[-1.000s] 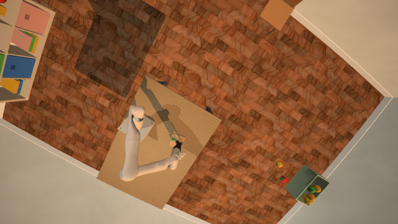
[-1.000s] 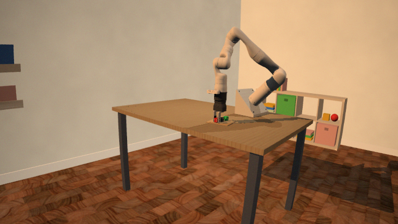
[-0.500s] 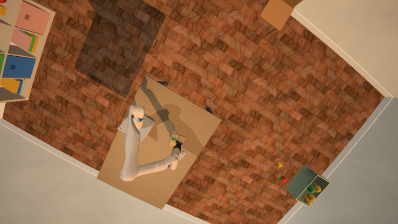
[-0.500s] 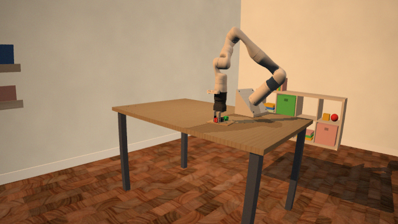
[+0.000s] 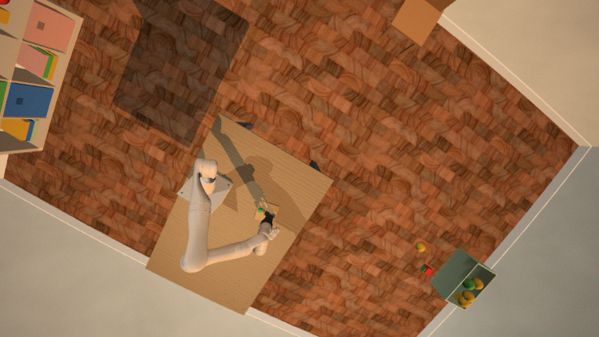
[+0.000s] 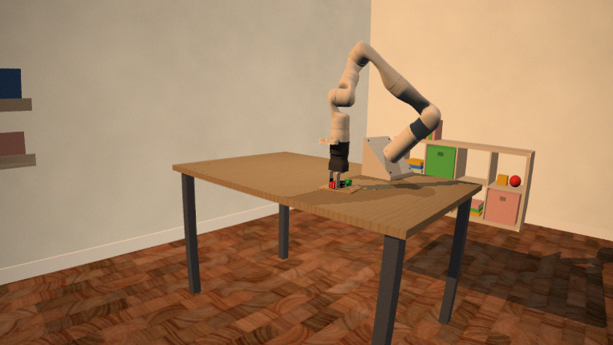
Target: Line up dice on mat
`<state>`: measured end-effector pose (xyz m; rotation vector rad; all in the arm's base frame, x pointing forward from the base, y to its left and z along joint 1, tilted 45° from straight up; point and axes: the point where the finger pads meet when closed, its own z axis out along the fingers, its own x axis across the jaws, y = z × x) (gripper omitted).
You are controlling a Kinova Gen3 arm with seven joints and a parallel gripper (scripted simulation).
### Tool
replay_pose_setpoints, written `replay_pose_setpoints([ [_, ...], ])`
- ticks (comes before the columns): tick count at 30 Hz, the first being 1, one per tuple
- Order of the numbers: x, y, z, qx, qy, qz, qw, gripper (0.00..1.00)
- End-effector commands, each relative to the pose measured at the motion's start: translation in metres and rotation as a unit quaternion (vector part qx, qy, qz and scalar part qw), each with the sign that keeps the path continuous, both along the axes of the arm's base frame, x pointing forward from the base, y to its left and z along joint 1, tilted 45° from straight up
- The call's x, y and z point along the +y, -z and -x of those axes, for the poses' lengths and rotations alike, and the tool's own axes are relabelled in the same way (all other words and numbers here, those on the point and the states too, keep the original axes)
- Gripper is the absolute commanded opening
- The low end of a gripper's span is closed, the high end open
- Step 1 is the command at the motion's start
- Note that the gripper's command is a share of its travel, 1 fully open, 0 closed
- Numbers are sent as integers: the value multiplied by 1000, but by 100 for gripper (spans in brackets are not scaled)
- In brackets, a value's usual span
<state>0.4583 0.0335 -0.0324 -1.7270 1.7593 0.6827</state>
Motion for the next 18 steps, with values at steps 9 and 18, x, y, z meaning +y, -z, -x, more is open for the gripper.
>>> replay_pose_setpoints([
  [9,0,1,-1,-1,1,0,1000,49],
  [18,2,2,-1,-1,1,0,1000,49],
])
